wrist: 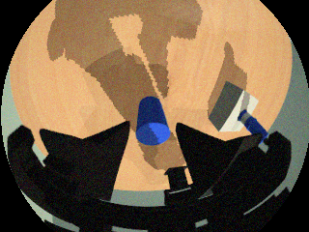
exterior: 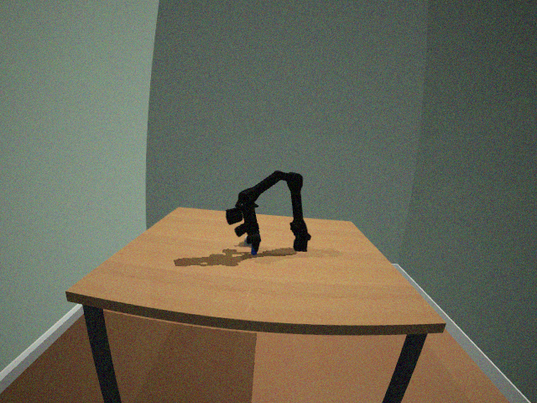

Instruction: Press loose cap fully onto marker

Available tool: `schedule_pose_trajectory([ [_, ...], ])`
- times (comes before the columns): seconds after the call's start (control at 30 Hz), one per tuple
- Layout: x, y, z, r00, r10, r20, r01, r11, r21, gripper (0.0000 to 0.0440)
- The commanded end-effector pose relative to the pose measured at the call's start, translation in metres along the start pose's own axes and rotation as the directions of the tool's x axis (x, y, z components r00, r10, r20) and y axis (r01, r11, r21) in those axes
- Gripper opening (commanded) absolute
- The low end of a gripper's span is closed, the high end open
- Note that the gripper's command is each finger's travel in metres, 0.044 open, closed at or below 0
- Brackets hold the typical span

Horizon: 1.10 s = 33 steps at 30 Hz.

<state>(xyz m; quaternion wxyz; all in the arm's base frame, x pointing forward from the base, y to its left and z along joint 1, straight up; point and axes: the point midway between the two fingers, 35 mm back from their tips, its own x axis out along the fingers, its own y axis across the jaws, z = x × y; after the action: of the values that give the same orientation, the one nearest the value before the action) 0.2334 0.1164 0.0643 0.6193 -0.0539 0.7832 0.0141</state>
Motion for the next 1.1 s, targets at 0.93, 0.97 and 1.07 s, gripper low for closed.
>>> schedule_pose_trajectory([
  [0.93,-0.054,-0.012,0.013,0.98,0.011,0.198,0.005,0.997,-0.08,0.0028],
  [0.97,-0.056,-0.014,0.013,0.979,0.013,0.202,0.003,0.997,-0.078,0.0027],
  [1.07,-0.064,-0.02,0.014,0.977,0.017,0.212,-0.002,0.998,-0.07,0.0026],
])
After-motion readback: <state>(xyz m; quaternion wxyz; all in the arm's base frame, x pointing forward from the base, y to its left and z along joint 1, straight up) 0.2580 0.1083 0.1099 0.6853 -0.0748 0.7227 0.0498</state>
